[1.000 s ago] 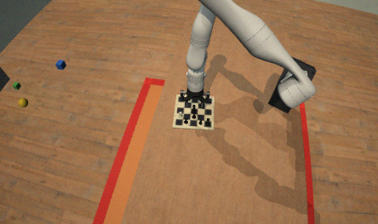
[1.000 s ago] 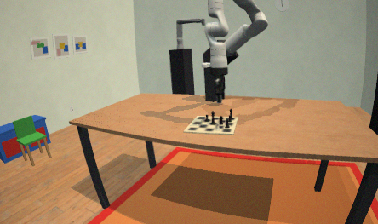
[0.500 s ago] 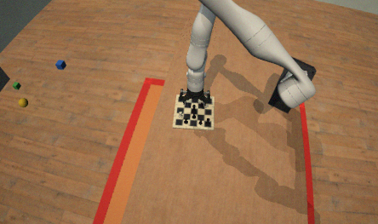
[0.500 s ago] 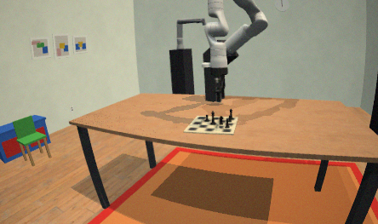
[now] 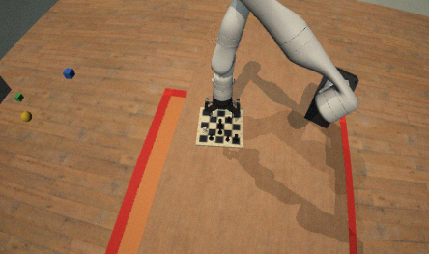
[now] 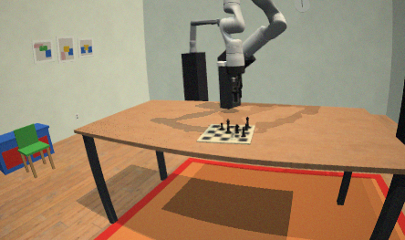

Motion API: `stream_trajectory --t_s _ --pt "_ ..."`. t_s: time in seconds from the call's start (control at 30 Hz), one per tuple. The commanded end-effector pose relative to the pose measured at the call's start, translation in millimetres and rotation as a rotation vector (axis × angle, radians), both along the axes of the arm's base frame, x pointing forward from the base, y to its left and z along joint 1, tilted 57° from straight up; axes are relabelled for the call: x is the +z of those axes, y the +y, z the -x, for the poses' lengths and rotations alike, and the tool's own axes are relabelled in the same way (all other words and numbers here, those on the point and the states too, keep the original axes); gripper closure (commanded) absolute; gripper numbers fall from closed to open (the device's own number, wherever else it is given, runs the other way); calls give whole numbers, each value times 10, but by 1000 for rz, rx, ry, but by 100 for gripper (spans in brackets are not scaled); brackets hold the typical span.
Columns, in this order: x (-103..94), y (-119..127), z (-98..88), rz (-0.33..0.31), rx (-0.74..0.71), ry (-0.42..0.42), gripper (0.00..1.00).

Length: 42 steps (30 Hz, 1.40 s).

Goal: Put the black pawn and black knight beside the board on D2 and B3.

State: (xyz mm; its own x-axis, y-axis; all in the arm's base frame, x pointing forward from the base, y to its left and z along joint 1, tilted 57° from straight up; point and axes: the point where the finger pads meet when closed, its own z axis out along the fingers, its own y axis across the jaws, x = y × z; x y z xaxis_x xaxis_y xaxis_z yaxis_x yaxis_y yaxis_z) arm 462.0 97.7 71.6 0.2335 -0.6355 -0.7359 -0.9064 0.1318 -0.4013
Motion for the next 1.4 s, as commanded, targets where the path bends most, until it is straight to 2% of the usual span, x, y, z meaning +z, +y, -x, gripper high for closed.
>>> stream_trajectory --t_s 0.0,0.4,1.37 --pt "75 -193 9 5 -22 -5 0" --pt "218 -389 106 5 -22 -5 0" --pt "221 -394 108 5 -22 -5 0"
